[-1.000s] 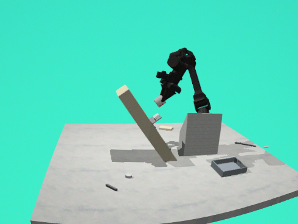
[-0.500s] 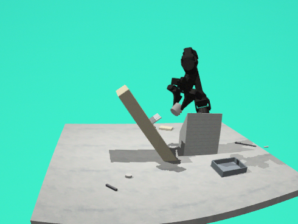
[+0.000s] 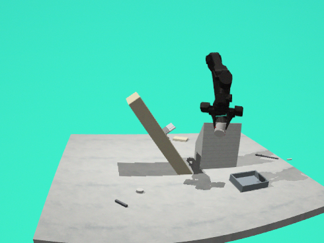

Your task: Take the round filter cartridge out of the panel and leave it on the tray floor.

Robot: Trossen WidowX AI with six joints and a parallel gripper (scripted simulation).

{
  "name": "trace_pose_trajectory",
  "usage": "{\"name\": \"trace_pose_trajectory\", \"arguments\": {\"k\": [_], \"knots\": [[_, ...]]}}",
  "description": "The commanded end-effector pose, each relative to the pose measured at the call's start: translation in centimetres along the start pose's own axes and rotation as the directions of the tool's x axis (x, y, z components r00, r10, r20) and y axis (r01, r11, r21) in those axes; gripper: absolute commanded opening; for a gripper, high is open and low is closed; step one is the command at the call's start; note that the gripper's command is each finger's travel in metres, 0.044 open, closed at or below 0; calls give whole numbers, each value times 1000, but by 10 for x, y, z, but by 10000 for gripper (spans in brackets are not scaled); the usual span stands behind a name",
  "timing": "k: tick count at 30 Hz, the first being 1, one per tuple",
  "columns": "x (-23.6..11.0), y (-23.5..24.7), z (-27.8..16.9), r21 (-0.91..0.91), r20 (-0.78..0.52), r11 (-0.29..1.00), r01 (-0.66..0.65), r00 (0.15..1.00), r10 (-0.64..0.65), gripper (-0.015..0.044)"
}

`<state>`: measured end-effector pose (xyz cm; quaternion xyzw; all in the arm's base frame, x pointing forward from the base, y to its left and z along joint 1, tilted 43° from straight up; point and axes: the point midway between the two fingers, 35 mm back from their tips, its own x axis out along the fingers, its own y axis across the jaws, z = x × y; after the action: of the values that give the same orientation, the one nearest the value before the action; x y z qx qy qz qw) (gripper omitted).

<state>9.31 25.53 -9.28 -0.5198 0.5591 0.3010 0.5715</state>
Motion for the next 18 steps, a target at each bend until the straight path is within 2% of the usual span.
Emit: {"name": "trace_pose_trajectory", "arguments": {"k": [1, 9, 18], "knots": [[1, 5, 1, -25, 7, 1000, -17, 1000, 17, 0], [25, 51, -12, -134, 18, 987, -88, 996, 91, 0], [56, 108, -47, -301, 2, 936, -185, 981, 195, 0]]}}
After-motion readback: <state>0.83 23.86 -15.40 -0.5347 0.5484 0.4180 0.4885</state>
